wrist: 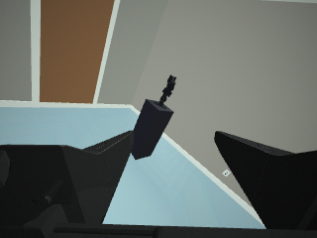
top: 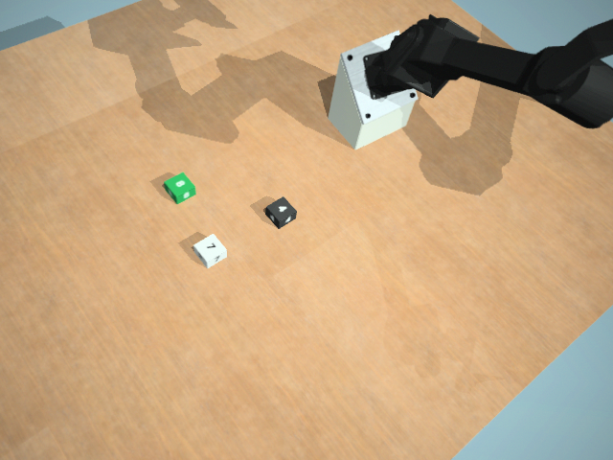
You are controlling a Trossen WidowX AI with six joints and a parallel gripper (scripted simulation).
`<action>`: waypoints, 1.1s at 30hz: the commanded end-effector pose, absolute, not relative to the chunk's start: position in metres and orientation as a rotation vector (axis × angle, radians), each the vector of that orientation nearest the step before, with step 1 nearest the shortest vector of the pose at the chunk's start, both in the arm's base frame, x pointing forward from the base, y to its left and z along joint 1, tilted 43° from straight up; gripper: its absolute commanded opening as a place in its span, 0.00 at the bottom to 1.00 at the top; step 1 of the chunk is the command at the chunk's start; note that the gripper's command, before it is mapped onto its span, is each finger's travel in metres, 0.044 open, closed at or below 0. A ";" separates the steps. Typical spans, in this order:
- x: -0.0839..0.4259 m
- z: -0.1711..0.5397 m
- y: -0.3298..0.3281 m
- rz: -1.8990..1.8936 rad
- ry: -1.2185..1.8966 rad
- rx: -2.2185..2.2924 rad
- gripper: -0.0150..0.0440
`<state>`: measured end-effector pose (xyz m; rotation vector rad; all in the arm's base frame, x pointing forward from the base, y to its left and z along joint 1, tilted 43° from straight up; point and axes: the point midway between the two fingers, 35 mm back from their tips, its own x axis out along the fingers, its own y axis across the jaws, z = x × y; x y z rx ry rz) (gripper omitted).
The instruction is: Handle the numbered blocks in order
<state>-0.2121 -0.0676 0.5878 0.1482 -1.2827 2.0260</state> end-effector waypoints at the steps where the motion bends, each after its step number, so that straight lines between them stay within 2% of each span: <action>1: -0.213 0.588 -0.072 2.029 -1.294 0.163 0.93; 5: -0.213 0.586 -0.161 2.102 -1.505 0.482 0.93; 14: -0.175 0.558 -0.285 2.217 -1.767 0.990 0.93; 24: -0.083 0.492 -0.394 2.319 -2.039 1.608 0.93; 33: 0.024 0.413 -0.441 2.327 -2.310 2.162 0.93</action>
